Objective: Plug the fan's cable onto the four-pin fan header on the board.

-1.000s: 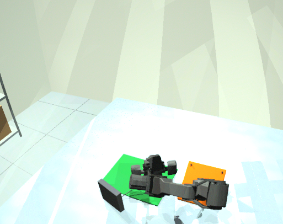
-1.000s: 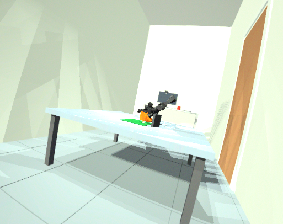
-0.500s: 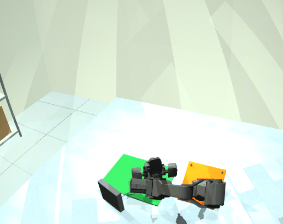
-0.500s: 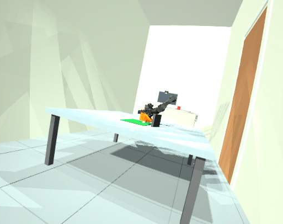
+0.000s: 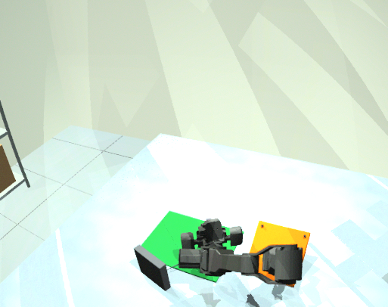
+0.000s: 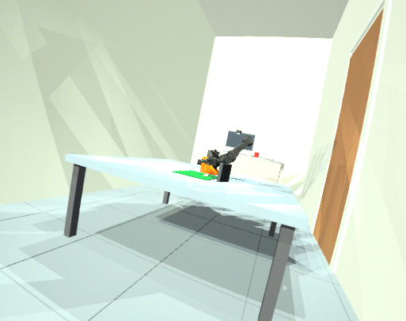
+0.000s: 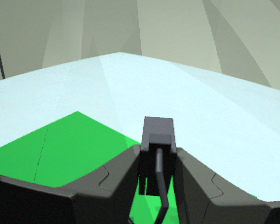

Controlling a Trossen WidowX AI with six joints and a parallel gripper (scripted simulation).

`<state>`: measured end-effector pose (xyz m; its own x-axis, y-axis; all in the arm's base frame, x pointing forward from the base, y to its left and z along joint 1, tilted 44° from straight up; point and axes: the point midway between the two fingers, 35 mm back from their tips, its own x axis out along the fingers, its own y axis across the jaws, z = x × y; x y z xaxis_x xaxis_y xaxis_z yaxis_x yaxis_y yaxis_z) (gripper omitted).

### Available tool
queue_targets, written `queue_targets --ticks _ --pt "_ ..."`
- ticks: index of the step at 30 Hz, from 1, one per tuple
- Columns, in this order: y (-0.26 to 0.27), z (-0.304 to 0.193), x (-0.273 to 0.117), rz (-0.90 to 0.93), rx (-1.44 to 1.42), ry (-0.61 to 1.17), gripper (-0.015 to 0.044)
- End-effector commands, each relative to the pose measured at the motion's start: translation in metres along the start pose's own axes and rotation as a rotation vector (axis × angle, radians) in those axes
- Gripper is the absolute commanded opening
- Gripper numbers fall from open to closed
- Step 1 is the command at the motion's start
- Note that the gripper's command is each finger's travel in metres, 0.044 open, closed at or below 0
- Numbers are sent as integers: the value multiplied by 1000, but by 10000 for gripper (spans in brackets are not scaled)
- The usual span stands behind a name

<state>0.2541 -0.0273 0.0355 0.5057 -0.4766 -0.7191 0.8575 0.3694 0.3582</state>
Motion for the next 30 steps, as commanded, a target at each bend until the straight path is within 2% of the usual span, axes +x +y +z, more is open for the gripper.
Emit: queue_targets --ticks 1,30 --pt "0 -3 1 -2 2 -3 0" --pt "0 -28 6 -2 2 -2 0"
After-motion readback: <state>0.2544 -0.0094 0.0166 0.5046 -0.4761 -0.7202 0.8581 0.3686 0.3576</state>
